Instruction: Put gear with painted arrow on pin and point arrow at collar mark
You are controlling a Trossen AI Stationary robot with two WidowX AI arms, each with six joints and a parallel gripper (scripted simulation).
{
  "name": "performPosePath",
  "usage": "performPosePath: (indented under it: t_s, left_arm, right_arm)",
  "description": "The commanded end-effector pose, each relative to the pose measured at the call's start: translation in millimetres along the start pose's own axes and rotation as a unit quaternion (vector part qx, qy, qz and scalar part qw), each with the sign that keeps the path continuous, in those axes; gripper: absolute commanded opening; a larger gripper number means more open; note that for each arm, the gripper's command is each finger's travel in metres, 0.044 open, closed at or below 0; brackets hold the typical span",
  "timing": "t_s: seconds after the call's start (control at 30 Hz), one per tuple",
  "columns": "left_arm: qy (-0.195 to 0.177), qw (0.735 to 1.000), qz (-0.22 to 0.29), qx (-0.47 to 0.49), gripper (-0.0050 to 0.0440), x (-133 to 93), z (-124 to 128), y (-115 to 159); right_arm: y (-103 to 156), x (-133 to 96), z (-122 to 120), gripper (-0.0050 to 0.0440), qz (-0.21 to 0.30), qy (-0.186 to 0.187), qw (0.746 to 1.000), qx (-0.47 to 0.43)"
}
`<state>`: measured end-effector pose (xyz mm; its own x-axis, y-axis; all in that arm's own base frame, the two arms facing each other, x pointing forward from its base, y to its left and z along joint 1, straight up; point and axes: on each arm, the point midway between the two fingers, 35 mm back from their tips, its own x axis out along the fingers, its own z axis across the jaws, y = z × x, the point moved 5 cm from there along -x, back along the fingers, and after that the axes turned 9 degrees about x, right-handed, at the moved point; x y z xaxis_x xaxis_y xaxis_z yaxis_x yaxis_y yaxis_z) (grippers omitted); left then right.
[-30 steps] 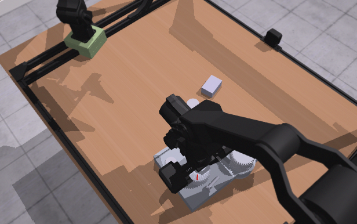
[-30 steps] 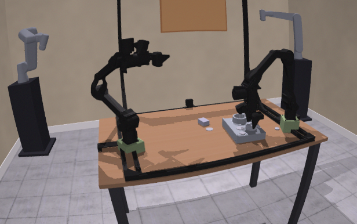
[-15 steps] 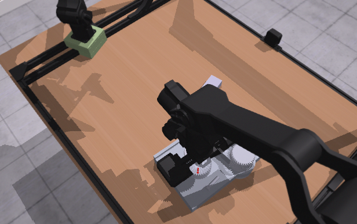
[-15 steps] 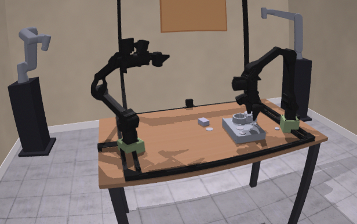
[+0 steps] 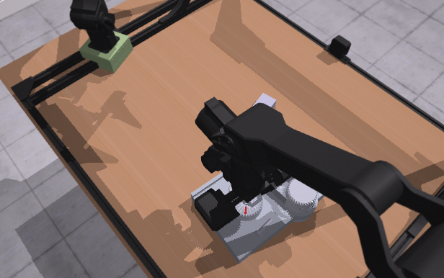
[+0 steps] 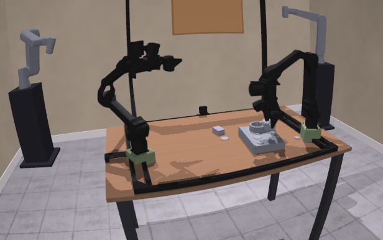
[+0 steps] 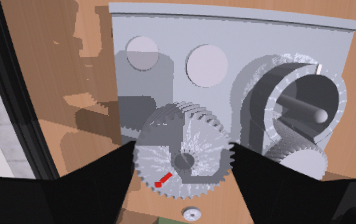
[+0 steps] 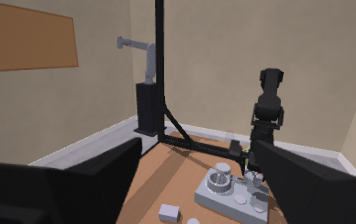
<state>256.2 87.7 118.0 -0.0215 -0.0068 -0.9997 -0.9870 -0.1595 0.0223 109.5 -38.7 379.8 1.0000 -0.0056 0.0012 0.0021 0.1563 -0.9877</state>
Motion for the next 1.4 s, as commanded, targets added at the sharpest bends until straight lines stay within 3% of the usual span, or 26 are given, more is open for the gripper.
performPosePath:
  t_s: [0.0,0.57,0.9,1.37]
  left_arm:
    - [-0.002,1.0,-0.011,0.001,0.0,-7,0,-2]
    - [-0.004,0.972,-0.01,0.233,0.0,-7,-59,-25]
    - [-0.006,0.919,-0.01,0.395,0.0,-7,-108,-34]
    - [-0.006,0.914,-0.01,0.405,0.0,-1,-111,-34]
  right_arm:
    - [0,0,1,0.04,0.0,-0.003,1.0,0.0]
    - [0,0,1,0.04,0.0,-0.003,1.0,0.0]
    - [0,0,1,0.04,0.0,-0.003,1.0,0.0]
    - [0,0,1,0.04,0.0,-0.003,1.0,0.0]
